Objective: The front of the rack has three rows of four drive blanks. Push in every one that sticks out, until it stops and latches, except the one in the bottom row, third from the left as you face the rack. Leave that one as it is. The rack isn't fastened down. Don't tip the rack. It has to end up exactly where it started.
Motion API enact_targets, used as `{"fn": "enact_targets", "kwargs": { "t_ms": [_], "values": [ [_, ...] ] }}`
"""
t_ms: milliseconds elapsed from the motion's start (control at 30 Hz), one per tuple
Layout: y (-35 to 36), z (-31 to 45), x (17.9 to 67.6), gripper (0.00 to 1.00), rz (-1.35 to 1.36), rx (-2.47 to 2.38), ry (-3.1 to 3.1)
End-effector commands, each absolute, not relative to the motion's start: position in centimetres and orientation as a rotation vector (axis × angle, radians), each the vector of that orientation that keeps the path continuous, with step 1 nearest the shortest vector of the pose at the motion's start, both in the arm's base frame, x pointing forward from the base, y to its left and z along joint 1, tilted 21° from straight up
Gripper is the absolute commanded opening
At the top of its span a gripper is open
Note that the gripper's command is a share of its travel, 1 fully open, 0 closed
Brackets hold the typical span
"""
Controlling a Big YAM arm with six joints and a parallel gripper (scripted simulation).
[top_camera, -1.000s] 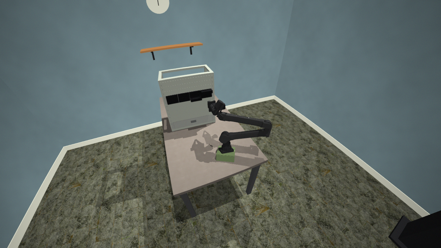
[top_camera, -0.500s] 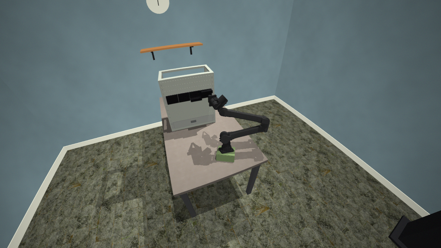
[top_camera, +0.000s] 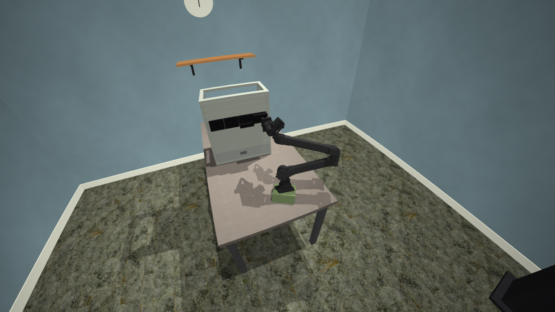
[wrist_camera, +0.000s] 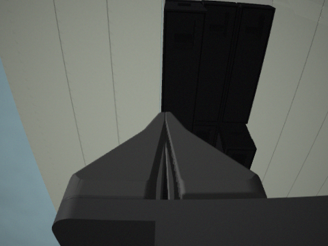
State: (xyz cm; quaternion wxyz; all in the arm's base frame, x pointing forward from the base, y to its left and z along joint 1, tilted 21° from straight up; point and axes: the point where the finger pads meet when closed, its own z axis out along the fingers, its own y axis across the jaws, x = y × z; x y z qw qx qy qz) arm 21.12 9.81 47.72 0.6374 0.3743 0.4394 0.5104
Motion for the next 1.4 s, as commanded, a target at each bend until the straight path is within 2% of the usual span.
{"fn": "enact_targets", "kwargs": {
  "t_ms": [0,367,967,1233,1367],
  "values": [
    [9.4,50.2,22.1,0.00,1.215,0.895,0.980],
    [9.4,51.6,25.4,0.00,1.216,0.889,0.975],
    [9.2,51.5,25.3,0.00,1.220,0.889,0.972],
    [10.4,48.4,26.0,0.00,1.198,0.878,1.014],
    [10.0,50.4,25.6,0.00,1.224,0.882,0.979]
  ]
}}
